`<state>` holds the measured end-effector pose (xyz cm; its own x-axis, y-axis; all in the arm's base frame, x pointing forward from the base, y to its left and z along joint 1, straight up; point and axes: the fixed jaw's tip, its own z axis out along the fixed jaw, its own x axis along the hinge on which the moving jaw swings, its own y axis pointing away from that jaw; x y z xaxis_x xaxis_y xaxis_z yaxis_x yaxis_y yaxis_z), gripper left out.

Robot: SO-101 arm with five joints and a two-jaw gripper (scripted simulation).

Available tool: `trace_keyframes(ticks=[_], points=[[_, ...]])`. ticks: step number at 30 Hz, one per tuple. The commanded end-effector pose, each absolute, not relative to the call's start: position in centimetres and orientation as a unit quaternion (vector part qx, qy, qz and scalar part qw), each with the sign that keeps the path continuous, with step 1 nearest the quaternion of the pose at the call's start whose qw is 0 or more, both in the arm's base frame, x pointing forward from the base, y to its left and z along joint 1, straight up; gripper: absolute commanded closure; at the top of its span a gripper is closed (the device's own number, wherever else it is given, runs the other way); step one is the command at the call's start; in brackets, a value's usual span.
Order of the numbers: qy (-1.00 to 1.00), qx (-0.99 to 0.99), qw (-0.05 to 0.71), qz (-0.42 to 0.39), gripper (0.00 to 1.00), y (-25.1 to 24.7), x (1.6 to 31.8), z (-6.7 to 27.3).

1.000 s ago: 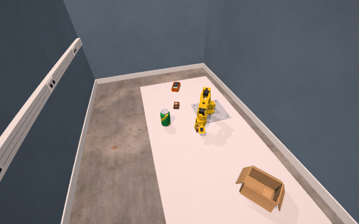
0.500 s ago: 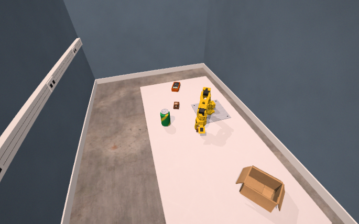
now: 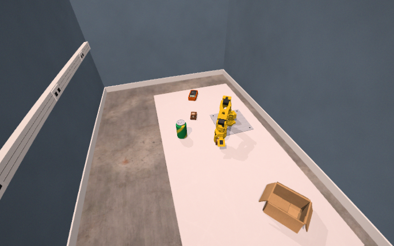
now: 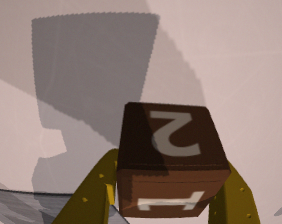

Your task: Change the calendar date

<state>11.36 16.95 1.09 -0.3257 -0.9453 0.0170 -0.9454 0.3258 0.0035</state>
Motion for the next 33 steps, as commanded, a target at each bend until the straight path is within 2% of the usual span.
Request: trace_keyframes(ticks=[1, 8, 19, 33], points=[[-0.814, 0.581, 0.006, 0.002, 0.94, 17.0, 11.6, 1.1], [-0.814, 0.581, 0.006, 0.002, 1.00, 17.0, 11.6, 1.1], [-0.814, 0.581, 0.006, 0.002, 1.00, 17.1, 11.6, 1.3], [-0.814, 0.581, 0.005, 0.002, 1.00, 17.3, 11.5, 4.2]])
